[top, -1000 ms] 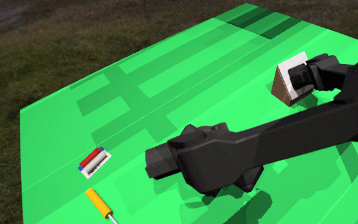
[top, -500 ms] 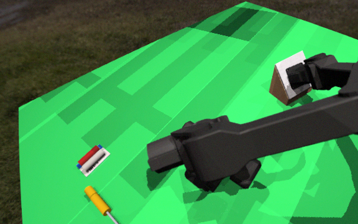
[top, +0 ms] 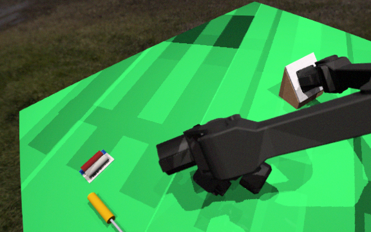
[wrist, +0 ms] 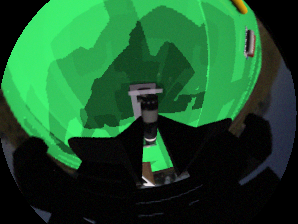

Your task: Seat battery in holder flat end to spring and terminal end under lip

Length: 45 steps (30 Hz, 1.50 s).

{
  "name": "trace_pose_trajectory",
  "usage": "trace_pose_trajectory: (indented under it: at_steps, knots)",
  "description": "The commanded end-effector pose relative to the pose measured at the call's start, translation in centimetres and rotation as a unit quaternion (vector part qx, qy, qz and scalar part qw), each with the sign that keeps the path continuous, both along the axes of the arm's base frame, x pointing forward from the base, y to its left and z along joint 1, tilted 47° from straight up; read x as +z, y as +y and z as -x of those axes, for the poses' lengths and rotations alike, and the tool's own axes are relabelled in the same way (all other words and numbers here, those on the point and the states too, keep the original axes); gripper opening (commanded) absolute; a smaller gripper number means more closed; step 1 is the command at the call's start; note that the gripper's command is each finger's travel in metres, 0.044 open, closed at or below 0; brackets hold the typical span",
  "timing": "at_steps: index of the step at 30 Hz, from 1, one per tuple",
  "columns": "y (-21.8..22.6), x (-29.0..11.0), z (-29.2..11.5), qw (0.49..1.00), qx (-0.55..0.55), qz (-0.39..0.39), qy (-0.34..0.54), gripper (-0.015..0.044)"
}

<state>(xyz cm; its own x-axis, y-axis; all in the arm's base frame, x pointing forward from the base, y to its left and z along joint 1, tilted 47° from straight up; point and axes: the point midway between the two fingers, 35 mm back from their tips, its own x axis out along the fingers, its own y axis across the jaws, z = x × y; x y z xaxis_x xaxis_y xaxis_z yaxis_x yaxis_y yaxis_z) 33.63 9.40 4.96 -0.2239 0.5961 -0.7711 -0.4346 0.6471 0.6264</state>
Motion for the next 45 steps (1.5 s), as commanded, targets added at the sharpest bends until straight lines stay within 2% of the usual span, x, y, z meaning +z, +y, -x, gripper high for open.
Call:
trace_pose_trajectory:
  at_steps: [1, 45]
  knots:
    - [0.2, 0.1, -0.1, 1.000, -0.010, -0.010, -0.011, 0.0064]
    - [0.4, -0.2, 1.0, 0.995, -0.067, -0.037, -0.070, 0.0064]
